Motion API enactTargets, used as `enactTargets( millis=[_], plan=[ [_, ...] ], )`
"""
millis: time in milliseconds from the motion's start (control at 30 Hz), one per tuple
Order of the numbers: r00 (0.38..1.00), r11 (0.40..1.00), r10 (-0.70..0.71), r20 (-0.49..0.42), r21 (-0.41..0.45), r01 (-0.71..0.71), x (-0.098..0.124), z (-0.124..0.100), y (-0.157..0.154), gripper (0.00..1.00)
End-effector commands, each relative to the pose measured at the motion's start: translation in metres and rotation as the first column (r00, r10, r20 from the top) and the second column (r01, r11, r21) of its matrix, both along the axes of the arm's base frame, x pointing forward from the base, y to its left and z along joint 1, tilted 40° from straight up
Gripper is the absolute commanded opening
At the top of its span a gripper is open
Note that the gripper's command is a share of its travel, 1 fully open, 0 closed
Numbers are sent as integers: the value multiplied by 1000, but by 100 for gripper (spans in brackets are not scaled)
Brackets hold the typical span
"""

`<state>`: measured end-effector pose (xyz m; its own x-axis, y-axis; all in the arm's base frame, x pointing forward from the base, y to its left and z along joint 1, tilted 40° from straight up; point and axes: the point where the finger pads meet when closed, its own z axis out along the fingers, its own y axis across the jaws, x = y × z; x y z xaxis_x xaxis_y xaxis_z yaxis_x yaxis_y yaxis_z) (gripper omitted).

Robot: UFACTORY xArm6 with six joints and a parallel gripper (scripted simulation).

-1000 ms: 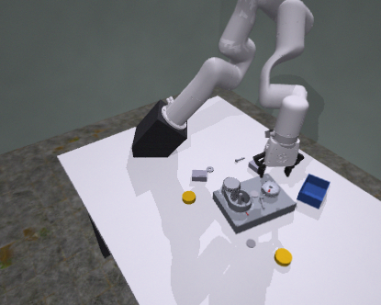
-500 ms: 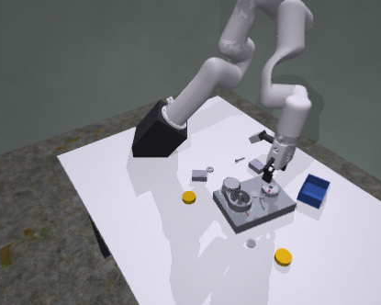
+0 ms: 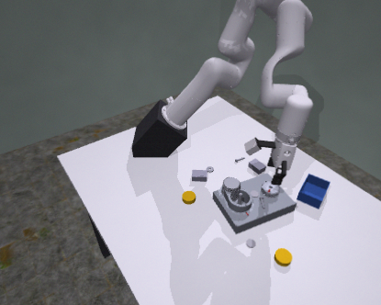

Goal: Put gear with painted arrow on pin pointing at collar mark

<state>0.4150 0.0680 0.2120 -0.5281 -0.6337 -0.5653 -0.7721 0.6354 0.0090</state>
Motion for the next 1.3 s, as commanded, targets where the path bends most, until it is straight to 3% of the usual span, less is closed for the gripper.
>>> enactTargets(
  millis=[0, 267, 300, 333, 1267],
  plan=[
    [963, 971, 233, 136, -75, -225, 1, 1, 0, 100],
    [822, 860, 507, 259, -217, -462, 1, 1, 0, 100],
    [796, 841, 539, 274, -232, -489, 1, 1, 0, 93],
    [781, 830, 557, 284, -240, -504, 1, 1, 0, 93],
    [781, 830, 557, 284, -240, -504, 1, 1, 0, 93]
  ],
)
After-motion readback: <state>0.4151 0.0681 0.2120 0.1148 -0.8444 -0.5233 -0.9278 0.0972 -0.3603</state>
